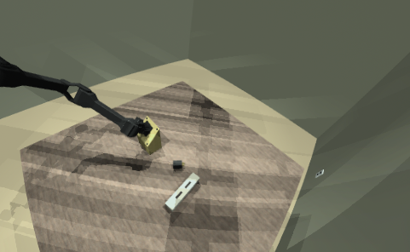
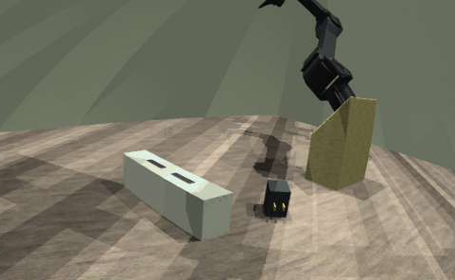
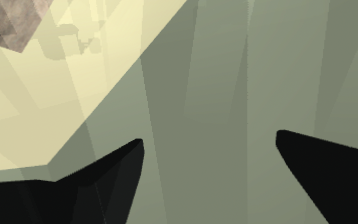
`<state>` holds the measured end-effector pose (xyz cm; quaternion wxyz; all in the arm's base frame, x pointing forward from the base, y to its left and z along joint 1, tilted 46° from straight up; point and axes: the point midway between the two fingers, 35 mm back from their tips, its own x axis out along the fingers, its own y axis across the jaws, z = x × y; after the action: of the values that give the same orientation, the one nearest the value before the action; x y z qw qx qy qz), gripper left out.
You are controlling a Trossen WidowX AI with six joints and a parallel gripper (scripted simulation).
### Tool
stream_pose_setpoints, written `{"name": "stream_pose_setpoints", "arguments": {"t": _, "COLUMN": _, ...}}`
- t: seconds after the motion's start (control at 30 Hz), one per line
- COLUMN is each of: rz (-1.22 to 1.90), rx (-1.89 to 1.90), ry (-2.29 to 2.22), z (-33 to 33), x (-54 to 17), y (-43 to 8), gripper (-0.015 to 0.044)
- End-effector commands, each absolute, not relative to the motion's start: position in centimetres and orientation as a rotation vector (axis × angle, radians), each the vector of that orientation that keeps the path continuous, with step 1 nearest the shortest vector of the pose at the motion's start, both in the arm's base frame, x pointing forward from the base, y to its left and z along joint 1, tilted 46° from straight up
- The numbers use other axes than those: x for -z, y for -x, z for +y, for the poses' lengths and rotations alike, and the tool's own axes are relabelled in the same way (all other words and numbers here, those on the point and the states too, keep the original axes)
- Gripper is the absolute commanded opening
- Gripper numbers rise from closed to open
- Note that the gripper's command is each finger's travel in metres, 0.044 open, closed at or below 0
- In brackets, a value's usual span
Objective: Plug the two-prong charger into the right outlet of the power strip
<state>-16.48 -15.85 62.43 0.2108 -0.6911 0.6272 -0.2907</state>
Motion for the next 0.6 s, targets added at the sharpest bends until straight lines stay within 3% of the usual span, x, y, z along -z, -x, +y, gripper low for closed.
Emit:
{"name": "stream_pose_setpoints", "arguments": {"t": 0.0, "rz": 1.745, "rx": 0.805, "ry": 1.927, "z": -15.9, "x": -62.5, "y": 16.4, "gripper": 0.0426}}
{"name": "stream_pose_setpoints", "arguments": {"t": 0.13, "rz": 1.789, "rx": 0.735, "ry": 2.061, "z": -16.3, "x": -63.1, "y": 14.6, "gripper": 0.044}}
{"name": "stream_pose_setpoints", "arguments": {"t": 0.57, "rz": 2.081, "rx": 0.387, "ry": 2.537, "z": -14.6, "x": -65.7, "y": 1.7, "gripper": 0.044}}
